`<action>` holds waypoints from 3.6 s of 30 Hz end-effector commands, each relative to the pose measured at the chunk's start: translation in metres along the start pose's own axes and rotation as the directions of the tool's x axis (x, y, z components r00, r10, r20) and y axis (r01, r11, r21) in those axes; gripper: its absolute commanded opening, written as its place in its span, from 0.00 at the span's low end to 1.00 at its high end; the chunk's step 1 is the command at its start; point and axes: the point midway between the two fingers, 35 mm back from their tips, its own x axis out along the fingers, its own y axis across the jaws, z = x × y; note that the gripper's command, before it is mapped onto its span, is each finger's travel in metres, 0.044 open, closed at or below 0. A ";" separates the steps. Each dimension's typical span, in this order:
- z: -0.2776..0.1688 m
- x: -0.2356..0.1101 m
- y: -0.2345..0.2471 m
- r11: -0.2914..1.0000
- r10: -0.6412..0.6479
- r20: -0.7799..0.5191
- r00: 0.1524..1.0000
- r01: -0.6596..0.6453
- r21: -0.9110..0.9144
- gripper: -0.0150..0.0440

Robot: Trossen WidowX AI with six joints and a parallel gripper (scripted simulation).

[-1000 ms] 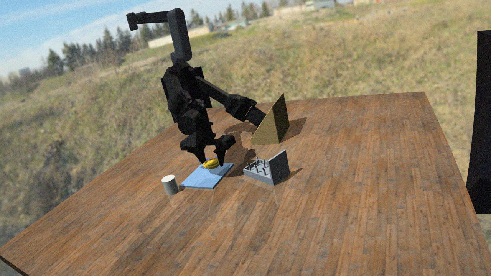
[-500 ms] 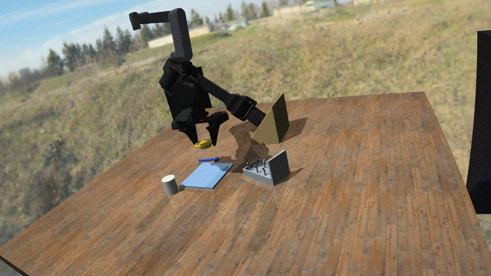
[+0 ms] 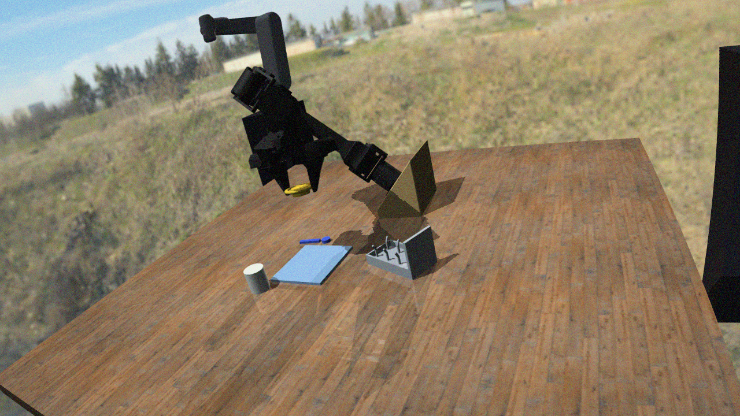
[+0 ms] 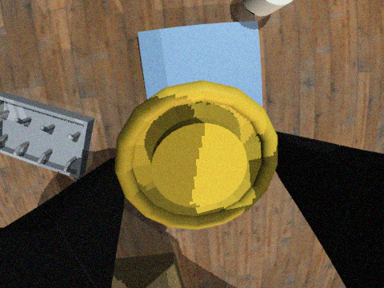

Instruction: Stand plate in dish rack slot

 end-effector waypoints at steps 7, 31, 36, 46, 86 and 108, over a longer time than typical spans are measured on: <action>-0.007 -0.013 0.026 0.994 0.011 -0.016 1.000 -0.009 0.106 0.25; -0.050 -0.001 0.097 0.916 0.027 -0.143 0.989 0.033 0.399 0.25; -0.053 0.013 0.099 0.945 0.096 -0.203 0.974 -0.025 0.327 0.25; -0.060 0.038 0.104 0.961 0.246 -0.292 0.924 -0.194 0.197 0.25; -0.066 0.102 0.119 0.499 0.796 -0.208 0.568 -0.811 -0.304 0.25; -0.061 0.120 0.110 0.305 0.930 0.070 0.361 -0.651 -0.695 0.25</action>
